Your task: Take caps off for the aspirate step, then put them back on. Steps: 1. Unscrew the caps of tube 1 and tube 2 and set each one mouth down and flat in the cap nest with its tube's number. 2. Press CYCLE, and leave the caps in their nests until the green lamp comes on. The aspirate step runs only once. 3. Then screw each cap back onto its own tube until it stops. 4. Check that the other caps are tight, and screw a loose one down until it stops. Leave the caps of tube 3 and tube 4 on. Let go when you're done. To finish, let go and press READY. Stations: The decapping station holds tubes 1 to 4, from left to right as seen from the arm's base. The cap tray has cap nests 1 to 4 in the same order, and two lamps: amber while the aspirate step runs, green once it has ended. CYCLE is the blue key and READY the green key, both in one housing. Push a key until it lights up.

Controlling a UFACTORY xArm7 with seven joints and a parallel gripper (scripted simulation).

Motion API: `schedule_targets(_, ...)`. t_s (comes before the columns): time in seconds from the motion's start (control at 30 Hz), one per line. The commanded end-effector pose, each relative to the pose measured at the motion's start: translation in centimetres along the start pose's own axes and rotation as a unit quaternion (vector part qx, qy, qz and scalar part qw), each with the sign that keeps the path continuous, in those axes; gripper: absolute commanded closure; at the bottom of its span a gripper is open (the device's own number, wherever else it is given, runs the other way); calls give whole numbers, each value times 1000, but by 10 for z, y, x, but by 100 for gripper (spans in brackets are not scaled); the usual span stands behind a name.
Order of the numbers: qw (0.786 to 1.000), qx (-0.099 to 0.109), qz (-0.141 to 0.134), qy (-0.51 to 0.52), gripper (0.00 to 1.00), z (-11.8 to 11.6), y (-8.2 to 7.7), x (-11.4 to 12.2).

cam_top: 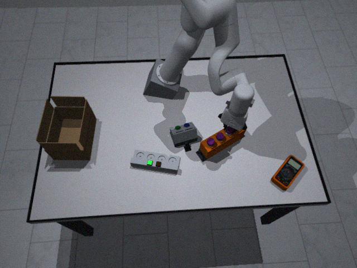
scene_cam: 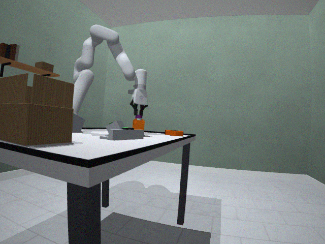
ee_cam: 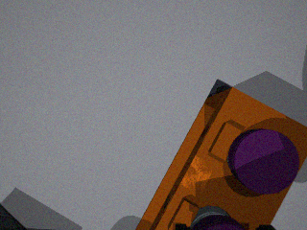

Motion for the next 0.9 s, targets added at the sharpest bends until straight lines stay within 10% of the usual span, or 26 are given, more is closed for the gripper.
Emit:
schedule_targets(0.0,1000,2,-1,0,100,1,0,1)
schedule_targets(0.83,1000,2,-1,0,100,1,6,1)
schedule_targets(0.87,1000,2,-1,0,54,1,6,1)
Point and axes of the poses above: the point where the finger pads meet when closed, its own y axis out along the fingers, its own z axis across the jaws, x = y × z, the point moved 10 cm from there along -y, back along the fingers, and after that the axes turned 6 degrees about y, right-handed, at the moved point
